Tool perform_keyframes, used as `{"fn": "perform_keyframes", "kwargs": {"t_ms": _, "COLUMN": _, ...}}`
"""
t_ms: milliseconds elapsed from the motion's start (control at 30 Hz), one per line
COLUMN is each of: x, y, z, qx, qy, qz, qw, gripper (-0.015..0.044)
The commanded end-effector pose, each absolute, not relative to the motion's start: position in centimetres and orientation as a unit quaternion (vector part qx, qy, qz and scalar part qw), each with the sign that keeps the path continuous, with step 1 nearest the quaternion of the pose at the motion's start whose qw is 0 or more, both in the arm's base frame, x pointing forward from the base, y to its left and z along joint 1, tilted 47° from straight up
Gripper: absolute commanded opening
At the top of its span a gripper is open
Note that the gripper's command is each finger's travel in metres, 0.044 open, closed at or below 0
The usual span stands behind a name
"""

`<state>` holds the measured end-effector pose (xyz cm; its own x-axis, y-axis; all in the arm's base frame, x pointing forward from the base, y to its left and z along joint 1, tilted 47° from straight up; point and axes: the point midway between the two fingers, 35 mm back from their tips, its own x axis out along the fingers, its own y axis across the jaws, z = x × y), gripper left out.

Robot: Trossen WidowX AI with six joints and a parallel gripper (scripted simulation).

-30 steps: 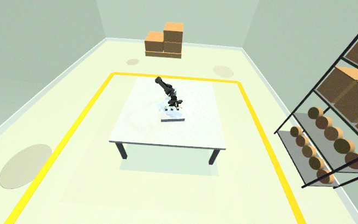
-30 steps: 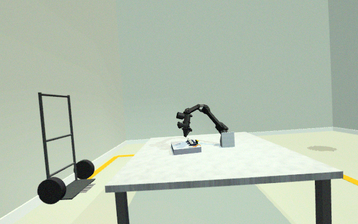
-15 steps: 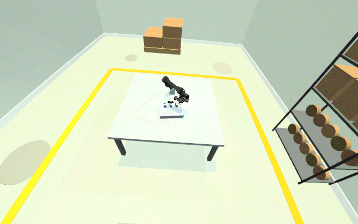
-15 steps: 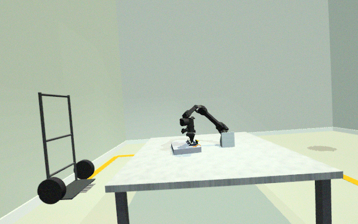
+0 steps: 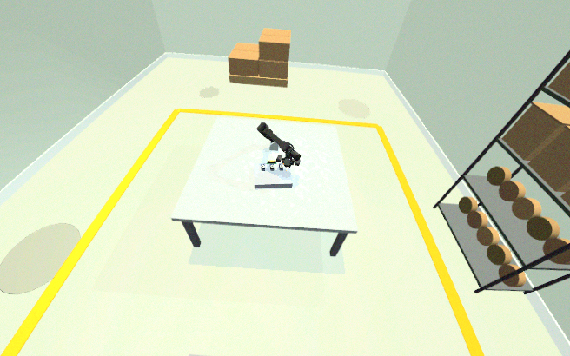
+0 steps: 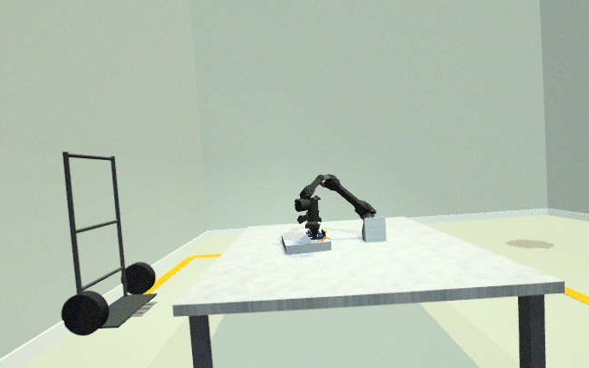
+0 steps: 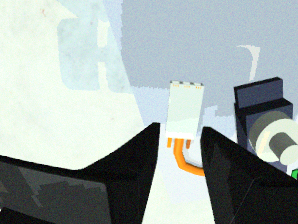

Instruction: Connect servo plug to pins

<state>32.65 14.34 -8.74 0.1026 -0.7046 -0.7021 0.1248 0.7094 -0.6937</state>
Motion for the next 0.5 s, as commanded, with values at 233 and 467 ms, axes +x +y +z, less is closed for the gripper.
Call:
{"fn": "perform_keyframes", "kwargs": {"t_ms": 233, "x": 32.71, "y": 13.17, "z": -9.68, "qx": -0.246, "qy": 0.601, "qz": -0.296, "qw": 0.701, "gripper": 0.0115}}
{"fn": "perform_keyframes", "kwargs": {"t_ms": 467, "x": 32.71, "y": 13.17, "z": -9.68, "qx": -0.246, "qy": 0.601, "qz": -0.296, "qw": 0.701, "gripper": 0.0029}}
